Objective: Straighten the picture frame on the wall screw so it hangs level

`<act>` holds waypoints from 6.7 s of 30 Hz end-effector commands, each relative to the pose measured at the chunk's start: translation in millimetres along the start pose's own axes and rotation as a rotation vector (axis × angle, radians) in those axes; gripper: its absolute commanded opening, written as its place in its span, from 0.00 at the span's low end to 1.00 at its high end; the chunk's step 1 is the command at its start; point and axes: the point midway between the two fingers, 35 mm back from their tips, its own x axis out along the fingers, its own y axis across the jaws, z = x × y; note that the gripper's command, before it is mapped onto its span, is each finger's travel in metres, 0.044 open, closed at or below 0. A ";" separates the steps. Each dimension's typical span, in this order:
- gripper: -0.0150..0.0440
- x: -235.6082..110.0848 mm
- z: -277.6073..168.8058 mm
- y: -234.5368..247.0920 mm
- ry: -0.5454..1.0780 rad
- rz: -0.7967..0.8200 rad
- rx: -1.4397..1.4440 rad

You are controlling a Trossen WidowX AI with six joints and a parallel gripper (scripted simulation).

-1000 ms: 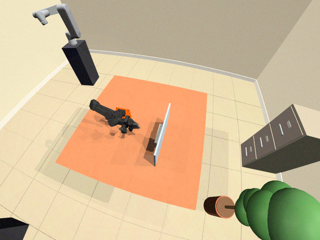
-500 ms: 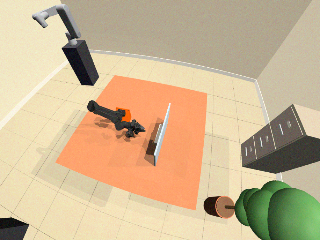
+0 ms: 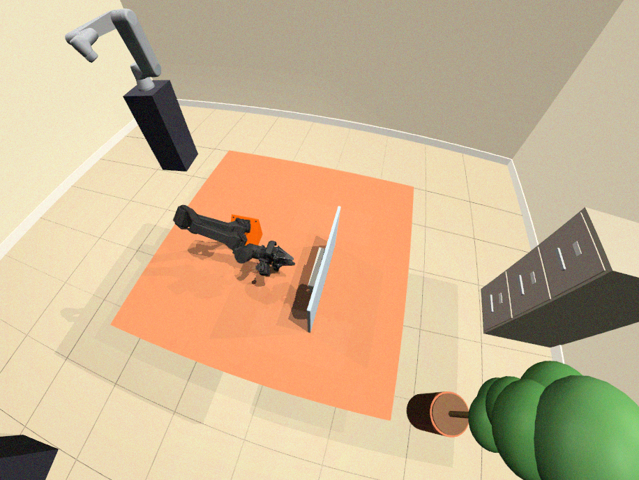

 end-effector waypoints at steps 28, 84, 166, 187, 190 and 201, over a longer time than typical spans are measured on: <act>0.69 68.5 -3.6 -3.4 0.000 -0.004 0.006; 0.69 98.5 -4.1 -3.8 -0.001 -0.003 0.006; 0.25 98.6 -4.1 1.3 -0.001 -0.003 0.007; 0.25 98.7 -4.1 8.0 -0.001 -0.003 0.007; 0.25 98.7 -4.1 8.8 -0.001 -0.003 0.007; 0.25 98.7 -4.1 7.9 -0.001 -0.003 0.007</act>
